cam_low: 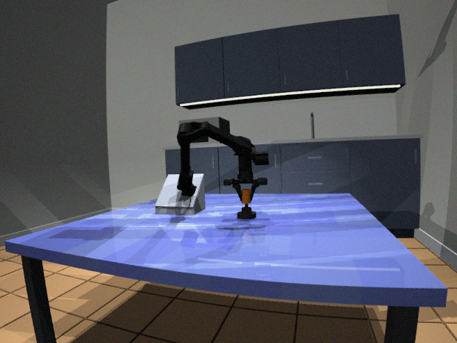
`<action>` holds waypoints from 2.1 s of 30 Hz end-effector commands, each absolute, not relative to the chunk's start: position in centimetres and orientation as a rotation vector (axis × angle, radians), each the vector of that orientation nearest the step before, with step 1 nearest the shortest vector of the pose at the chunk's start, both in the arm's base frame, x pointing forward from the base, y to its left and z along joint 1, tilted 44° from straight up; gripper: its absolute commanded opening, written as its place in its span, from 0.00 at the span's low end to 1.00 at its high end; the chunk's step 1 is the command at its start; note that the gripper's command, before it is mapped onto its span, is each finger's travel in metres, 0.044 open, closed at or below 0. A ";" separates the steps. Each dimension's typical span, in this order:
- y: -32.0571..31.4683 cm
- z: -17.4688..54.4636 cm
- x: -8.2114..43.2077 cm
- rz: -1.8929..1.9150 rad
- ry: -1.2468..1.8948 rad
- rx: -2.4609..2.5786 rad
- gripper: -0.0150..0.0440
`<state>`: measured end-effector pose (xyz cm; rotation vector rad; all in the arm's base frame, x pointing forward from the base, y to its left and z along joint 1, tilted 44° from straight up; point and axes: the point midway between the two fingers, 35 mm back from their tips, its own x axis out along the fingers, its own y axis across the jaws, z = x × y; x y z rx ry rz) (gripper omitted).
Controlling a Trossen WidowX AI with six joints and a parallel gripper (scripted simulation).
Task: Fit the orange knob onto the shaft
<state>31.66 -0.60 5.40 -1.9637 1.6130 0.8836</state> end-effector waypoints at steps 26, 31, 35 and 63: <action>-0.6 5.5 31.6 0.923 1.603 -1.994 0.25; -0.5 5.6 31.7 0.976 1.594 -2.030 0.25; -0.5 5.5 31.9 1.121 1.564 -2.125 0.25; -0.5 5.4 31.4 1.338 1.505 -2.254 0.25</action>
